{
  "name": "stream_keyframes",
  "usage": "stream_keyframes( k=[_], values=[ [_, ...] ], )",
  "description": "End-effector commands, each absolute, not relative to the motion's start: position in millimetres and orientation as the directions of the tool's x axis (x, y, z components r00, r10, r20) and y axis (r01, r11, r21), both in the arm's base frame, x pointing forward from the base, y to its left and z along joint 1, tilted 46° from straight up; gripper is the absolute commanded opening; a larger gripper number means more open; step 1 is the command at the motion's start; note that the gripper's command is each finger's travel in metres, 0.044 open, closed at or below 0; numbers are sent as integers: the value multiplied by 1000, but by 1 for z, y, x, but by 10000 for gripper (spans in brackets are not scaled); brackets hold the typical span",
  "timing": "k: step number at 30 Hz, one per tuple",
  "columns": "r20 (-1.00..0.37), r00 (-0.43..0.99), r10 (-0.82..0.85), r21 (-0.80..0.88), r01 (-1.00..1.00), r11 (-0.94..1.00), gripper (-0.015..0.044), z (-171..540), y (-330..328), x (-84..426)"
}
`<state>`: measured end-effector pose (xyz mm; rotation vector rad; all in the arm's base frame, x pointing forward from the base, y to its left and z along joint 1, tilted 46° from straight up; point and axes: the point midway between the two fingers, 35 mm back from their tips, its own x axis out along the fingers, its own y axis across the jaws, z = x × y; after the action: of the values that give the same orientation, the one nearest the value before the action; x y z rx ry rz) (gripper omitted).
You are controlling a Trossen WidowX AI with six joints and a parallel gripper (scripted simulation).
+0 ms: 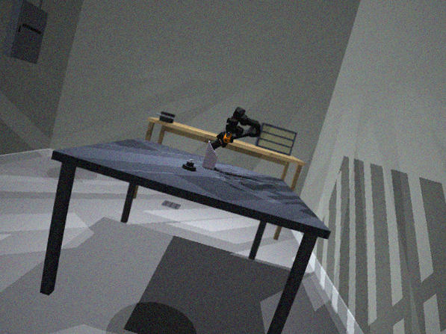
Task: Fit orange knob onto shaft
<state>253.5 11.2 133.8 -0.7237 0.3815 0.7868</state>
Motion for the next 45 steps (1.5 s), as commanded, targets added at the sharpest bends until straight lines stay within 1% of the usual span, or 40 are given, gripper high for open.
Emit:
stream_keyframes(
  k=[1, 5, 12, 22, 24, 45],
  values=[
    [-525, 706, 475, -483, -707, 517, 0, 143, 10, 253],
    [-489, 745, 454, -510, -666, 544, 0, 151, 10, 251],
    [-476, 760, 443, -521, -649, 554, 0, 152, 10, 250],
    [-418, 824, 382, -568, -565, 599, 0, 150, 13, 248],
    [-438, 803, 403, -549, -594, 588, 0, 147, 14, 248],
    [-438, 803, 403, -549, -594, 588, 0, 147, 14, 248]
  ],
)
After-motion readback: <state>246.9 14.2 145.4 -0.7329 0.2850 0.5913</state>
